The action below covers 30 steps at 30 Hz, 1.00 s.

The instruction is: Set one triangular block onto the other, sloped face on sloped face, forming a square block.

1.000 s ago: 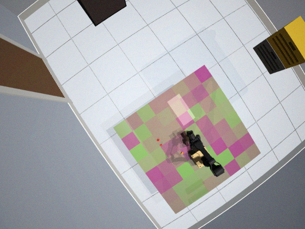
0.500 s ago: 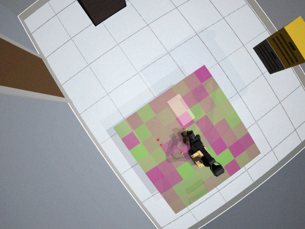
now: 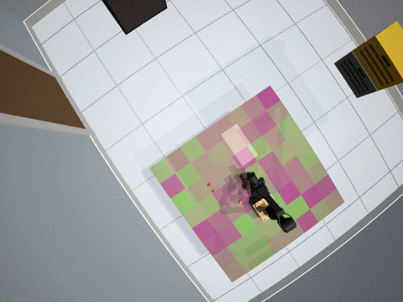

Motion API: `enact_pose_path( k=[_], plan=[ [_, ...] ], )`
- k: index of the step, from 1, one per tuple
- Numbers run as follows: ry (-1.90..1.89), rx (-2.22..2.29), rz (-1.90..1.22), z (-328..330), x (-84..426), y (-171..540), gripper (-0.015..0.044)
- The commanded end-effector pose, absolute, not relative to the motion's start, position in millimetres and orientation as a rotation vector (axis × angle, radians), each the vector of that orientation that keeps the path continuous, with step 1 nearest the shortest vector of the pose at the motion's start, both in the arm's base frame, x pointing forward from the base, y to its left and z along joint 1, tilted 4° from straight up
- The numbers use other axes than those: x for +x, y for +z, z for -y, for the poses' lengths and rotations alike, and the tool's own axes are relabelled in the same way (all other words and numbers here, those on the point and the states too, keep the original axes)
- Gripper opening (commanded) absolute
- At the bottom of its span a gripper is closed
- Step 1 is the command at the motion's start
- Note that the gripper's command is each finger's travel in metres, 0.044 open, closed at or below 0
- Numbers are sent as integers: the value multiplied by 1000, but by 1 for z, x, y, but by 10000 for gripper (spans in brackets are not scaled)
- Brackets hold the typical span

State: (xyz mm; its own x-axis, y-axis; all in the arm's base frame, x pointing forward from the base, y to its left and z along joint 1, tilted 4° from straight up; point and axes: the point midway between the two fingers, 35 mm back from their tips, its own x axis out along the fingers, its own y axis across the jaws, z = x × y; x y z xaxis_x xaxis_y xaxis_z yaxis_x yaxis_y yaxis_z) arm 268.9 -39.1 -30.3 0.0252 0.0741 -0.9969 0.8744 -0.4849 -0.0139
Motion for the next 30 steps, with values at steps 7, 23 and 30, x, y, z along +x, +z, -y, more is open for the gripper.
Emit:
enact_pose_path(
  k=[7,23,30],
  plan=[
    [-1530,1639,-980,39,269,-30,52],
    [-1530,1639,-980,39,269,-30,440],
    [-1530,1639,-980,39,269,-30,440]
  ],
)
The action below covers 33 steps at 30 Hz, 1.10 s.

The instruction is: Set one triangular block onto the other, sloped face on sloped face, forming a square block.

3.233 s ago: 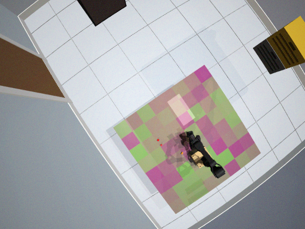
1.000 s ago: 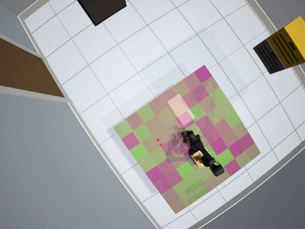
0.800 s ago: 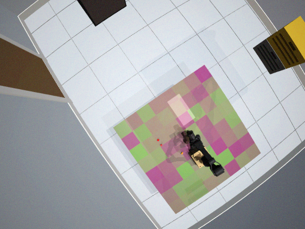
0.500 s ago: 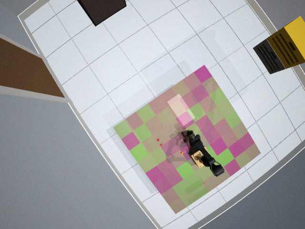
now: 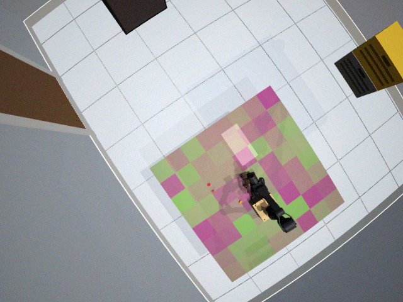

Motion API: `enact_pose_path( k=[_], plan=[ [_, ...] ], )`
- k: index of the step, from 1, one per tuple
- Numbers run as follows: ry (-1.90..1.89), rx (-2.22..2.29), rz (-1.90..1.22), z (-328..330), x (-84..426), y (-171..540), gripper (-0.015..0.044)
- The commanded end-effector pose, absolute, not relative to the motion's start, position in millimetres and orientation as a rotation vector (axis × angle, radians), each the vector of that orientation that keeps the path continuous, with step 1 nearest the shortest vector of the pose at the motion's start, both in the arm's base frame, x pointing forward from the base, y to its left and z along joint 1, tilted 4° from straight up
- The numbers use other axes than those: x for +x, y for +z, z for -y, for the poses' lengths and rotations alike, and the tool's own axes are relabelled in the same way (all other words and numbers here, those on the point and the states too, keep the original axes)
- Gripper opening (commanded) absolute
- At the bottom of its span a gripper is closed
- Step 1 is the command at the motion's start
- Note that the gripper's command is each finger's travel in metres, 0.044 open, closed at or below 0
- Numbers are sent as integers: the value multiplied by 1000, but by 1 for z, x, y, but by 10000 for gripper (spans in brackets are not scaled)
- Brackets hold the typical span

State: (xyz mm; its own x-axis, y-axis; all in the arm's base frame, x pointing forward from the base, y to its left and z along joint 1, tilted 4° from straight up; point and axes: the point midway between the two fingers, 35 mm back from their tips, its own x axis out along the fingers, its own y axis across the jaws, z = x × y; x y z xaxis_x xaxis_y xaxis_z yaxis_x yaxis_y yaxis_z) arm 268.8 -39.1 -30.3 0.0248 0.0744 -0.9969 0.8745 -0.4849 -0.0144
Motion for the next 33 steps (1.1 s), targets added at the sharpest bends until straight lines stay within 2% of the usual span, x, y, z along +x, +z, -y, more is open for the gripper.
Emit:
enact_pose_path(
  k=[1,9,33],
  plan=[
    [-1530,1639,-980,39,269,-27,440],
    [-1530,1639,-979,47,267,77,440],
    [-1515,1650,-964,48,272,75,440]
  ],
)
